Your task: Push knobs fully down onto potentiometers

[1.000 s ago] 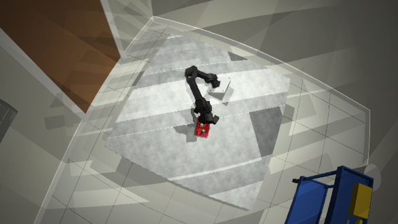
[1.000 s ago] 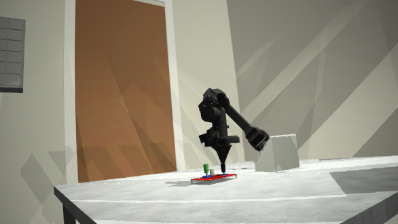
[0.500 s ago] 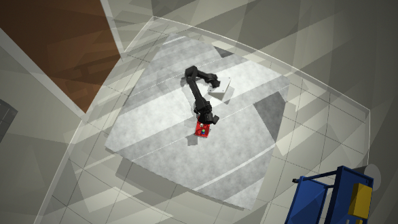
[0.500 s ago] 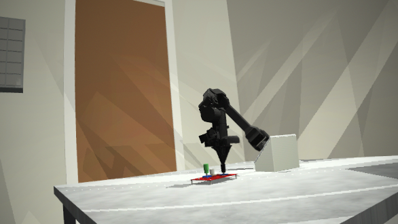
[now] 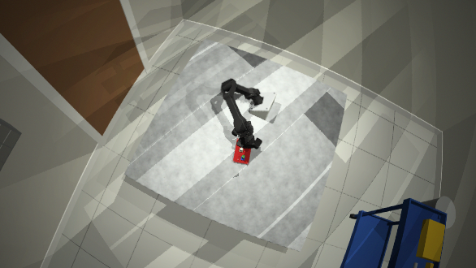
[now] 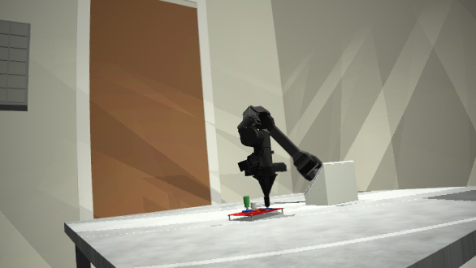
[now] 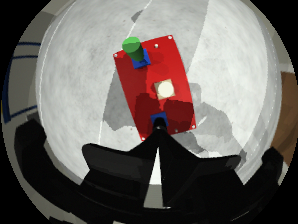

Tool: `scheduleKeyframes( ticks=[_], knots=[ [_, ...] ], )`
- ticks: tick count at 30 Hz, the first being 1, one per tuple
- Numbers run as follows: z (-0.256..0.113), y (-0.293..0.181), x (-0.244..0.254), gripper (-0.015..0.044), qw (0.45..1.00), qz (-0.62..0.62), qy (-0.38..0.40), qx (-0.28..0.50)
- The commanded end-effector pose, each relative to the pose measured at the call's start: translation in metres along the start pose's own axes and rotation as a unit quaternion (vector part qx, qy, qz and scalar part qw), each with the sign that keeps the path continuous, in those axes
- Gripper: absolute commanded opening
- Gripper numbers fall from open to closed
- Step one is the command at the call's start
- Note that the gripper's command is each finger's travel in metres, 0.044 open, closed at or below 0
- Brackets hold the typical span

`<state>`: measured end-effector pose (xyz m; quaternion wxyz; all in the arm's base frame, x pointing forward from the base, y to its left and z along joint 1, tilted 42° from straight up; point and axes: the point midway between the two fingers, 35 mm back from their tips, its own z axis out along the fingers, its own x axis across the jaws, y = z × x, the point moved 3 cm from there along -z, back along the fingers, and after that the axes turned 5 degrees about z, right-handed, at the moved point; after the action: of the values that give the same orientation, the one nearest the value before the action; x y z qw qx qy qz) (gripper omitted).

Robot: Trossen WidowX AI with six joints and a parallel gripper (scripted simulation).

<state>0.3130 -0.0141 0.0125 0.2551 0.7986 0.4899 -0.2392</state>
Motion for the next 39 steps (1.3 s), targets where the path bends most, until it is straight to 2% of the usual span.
scheduleKeyframes(
  ticks=[1,39],
  knots=[
    [0.0149,0.0026,-0.0010,0.0000,1.000,0.006,-0.009,0.006],
    [0.0126,0.0028,-0.0008,0.0000,1.000,0.006,-0.009,0.006]
  ],
)
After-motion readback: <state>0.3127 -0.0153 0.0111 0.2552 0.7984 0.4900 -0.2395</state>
